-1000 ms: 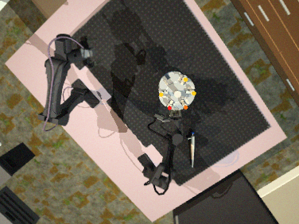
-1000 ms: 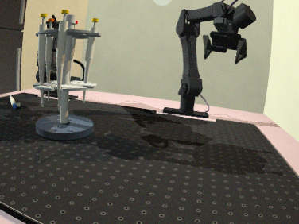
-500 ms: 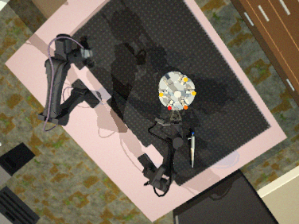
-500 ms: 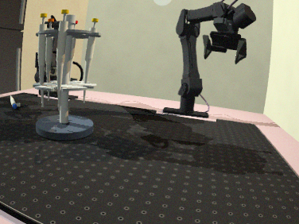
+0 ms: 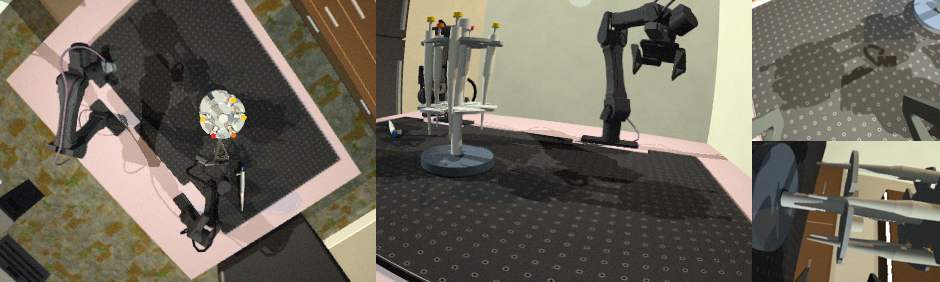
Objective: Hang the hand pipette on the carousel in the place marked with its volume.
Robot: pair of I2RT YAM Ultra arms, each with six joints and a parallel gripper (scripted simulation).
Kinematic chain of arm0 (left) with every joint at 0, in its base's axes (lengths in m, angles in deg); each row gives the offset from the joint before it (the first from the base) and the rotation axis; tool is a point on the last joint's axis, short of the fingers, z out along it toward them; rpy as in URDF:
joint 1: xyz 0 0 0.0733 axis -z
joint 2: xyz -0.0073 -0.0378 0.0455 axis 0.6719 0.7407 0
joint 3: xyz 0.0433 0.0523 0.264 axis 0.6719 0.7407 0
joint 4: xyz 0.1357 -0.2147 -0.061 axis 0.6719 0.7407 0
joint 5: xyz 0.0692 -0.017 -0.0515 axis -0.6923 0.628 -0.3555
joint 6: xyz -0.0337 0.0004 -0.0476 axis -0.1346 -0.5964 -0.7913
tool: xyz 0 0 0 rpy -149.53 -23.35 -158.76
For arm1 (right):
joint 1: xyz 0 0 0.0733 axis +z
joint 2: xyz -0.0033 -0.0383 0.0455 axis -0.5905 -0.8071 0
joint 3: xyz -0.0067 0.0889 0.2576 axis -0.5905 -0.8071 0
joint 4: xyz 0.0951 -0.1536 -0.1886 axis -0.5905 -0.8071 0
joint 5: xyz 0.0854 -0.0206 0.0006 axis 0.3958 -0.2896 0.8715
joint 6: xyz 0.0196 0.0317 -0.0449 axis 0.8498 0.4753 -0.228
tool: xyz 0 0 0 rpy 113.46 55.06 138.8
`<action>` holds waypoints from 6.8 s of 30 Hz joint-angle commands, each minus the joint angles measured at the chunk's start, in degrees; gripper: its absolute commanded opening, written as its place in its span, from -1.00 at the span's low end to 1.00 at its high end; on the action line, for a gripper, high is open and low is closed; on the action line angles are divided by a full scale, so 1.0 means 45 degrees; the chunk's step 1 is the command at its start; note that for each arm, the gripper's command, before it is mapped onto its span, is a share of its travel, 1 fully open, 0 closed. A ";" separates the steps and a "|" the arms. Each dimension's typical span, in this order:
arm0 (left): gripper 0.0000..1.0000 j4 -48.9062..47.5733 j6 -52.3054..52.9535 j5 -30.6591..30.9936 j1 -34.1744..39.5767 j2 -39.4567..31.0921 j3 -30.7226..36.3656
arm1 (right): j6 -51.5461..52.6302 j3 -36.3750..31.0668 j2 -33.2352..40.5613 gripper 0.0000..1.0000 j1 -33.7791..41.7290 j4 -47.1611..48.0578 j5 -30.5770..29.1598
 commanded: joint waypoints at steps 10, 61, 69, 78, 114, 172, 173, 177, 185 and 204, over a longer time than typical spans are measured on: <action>1.00 -0.0148 0.0091 0.0261 -0.0117 0.0018 -0.0194 | 0.0520 -0.1123 0.1118 1.00 -0.0806 0.0266 0.0657; 1.00 -0.0148 0.0091 0.0261 -0.0117 0.0018 -0.0194 | 0.7795 0.5119 1.0786 1.00 -1.3225 -2.5191 0.2179; 1.00 -0.0148 0.0091 0.0261 -0.0117 0.0018 -0.0194 | 0.8761 0.7854 0.9327 1.00 -1.2582 -2.8767 0.0458; 1.00 -0.0148 0.0091 0.0261 -0.0117 0.0018 -0.0194 | 0.9258 0.8965 0.8587 -0.02 -1.1997 -3.0709 -0.0330; 1.00 -0.0148 0.0091 0.0261 -0.0117 0.0018 -0.0194 | 1.3080 0.0005 1.4668 -0.02 0.1437 -2.0492 -1.0666; 1.00 -0.0148 0.0091 0.0261 -0.0117 0.0018 -0.0194 | 0.8206 0.3818 0.1315 -0.02 1.2211 -1.0388 -2.4779; 1.00 -0.0148 0.0091 0.0261 -0.0117 0.0018 -0.0194 | 0.7600 0.4211 0.0761 -0.02 1.2323 -1.0002 -2.5137; 1.00 -0.0148 0.0091 0.0261 -0.0117 0.0018 -0.0194 | 0.6043 0.5816 -0.0969 -0.02 1.2752 -0.9786 -2.6170; 1.00 -0.0148 0.0091 0.0261 -0.0117 0.0018 -0.0194 | 0.3825 0.6805 -0.2307 -0.02 1.2832 -0.7767 -2.6556; 1.00 -0.0148 0.0091 0.0261 -0.0117 0.0018 -0.0194 | 0.0408 0.6894 -0.3371 -0.02 1.1970 -0.3250 -2.5362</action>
